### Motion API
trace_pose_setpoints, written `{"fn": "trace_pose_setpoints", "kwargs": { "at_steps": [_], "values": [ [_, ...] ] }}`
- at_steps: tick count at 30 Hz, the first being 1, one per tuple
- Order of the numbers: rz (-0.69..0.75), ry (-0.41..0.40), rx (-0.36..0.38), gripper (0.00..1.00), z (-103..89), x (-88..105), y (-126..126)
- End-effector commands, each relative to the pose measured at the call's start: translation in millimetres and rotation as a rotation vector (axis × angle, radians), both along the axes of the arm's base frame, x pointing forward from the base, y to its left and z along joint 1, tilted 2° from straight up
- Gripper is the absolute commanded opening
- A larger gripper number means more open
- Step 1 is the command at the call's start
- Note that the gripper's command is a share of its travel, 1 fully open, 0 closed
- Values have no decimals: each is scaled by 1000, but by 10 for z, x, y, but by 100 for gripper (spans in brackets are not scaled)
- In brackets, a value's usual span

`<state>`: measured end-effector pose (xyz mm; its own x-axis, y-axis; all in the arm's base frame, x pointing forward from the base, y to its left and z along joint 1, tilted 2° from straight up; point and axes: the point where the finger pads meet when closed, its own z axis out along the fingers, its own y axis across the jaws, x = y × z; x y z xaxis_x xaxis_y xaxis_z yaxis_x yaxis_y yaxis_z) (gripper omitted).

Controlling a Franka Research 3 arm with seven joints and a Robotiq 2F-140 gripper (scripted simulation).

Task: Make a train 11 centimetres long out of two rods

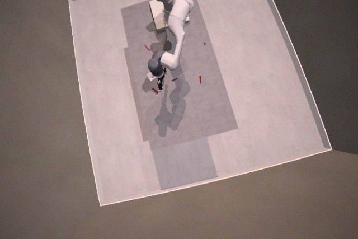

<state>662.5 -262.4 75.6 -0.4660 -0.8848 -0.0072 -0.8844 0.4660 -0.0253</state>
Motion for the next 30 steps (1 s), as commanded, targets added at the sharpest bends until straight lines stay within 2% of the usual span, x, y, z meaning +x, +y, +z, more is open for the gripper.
{"fn": "trace_pose_setpoints", "kwargs": {
  "at_steps": [1,6,30],
  "values": [
    [-167,7,8,100,-19,-16,34],
    [-217,7,9,100,-23,-20,45],
    [-633,4,18,100,-51,-64,136]
  ]
}}
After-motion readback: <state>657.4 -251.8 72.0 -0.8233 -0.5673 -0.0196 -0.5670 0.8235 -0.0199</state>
